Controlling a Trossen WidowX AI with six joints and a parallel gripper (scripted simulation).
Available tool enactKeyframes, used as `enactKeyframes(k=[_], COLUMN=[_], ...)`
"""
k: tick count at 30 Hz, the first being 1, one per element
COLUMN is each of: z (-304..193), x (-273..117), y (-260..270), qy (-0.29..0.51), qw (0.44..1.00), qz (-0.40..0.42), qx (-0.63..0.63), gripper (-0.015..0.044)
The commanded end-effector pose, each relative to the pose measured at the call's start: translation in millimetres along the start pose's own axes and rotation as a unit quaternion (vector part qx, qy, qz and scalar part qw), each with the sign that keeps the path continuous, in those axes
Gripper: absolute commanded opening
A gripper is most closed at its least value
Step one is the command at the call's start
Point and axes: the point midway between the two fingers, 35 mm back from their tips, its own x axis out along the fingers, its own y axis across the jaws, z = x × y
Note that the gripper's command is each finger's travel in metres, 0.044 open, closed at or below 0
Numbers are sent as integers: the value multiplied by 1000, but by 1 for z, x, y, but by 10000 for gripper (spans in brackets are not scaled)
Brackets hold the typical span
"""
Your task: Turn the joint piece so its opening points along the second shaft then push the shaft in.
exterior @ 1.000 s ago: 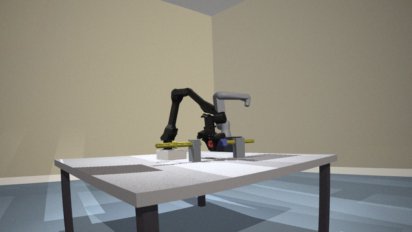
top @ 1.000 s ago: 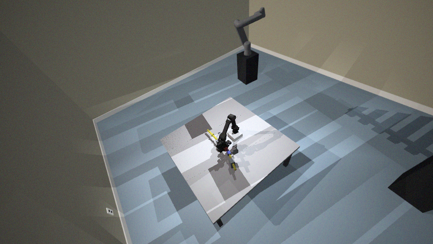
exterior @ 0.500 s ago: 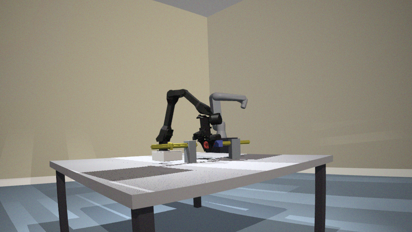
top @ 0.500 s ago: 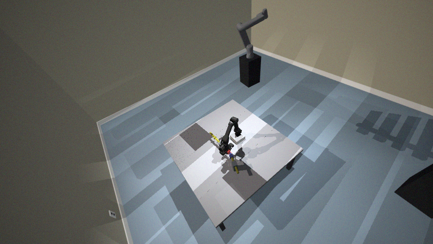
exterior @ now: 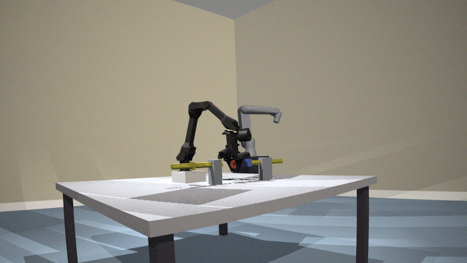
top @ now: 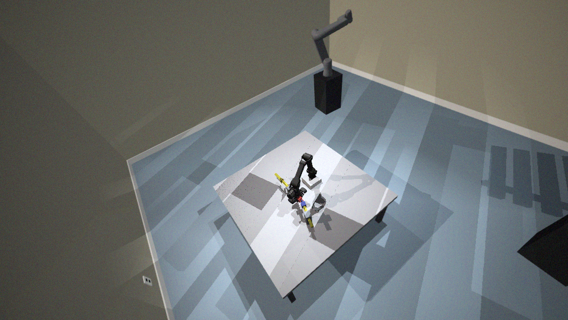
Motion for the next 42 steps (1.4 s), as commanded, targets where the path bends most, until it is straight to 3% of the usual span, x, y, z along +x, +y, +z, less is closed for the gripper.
enactKeyframes(k=[1, 27, 29, 34, 39, 42], z=[0, 0, 0, 0, 0, 0], x=[1, 1, 0, 0, 0, 0], y=[0, 0, 0, 0, 0, 0], qy=[1, 1, 0, 0, 0, 0], qw=[1000, 1000, 1000, 1000, 1000, 1000], qz=[0, 0, 0, 0, 0, 0], qx=[2, 2, 0, 0, 0, 0], gripper=[182, 182, 147, 147, 16, 0])
